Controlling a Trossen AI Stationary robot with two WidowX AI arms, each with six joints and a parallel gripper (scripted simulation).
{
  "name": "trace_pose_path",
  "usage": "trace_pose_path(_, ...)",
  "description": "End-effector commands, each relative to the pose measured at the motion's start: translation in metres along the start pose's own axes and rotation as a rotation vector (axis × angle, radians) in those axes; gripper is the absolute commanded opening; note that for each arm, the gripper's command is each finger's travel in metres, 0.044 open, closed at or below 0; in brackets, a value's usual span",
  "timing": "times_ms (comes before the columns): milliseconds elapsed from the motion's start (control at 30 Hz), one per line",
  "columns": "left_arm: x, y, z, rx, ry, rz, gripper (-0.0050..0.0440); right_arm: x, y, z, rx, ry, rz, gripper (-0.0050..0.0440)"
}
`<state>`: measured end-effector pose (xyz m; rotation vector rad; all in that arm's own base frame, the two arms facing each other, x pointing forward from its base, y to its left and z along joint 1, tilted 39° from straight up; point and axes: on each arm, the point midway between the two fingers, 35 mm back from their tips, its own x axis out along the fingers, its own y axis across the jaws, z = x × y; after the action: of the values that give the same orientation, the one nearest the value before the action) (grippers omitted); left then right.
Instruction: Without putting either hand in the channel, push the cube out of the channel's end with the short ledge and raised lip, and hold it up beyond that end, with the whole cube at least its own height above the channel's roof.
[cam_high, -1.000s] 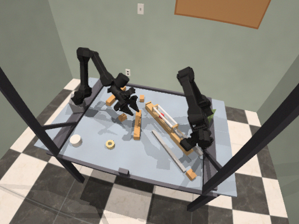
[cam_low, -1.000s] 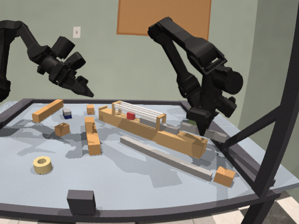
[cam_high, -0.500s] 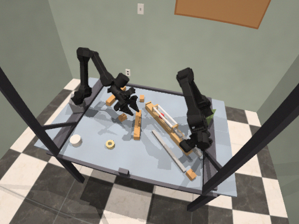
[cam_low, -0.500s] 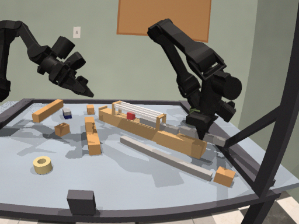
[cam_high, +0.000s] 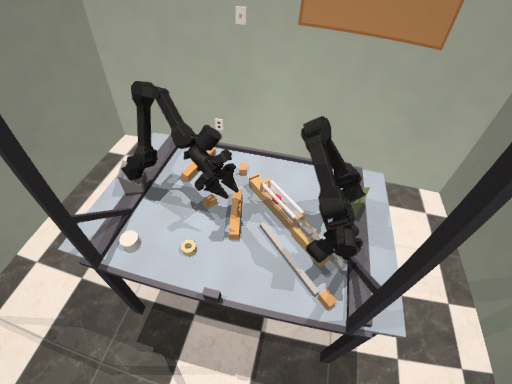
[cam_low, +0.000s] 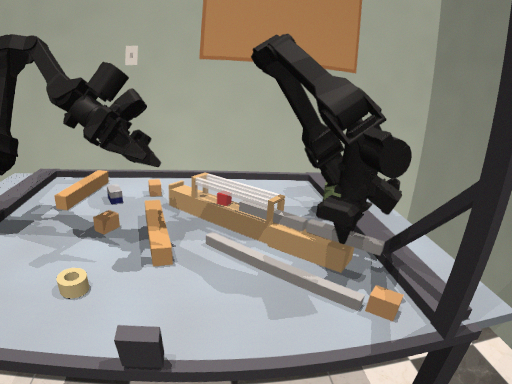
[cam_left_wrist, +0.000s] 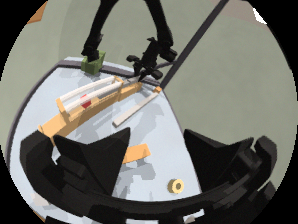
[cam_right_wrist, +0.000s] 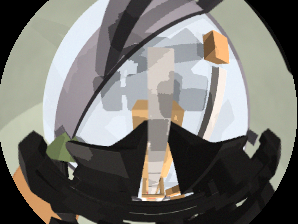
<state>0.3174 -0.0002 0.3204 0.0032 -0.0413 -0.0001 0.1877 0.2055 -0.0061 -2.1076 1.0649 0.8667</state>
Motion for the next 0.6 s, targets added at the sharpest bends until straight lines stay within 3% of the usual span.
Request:
trace_pose_path(0, -0.002, 0.0, 0.009, -0.003, -0.024, -0.001, 0.0327, -0.006, -0.004, -0.006, 0.013, -0.013, -0.017, 0.0)
trace_pose_path(567, -0.002, 0.0, 0.009, -0.003, -0.024, -0.001, 0.0327, -0.007, -0.005, -0.028, 0.017, -0.015, -0.021, 0.0)
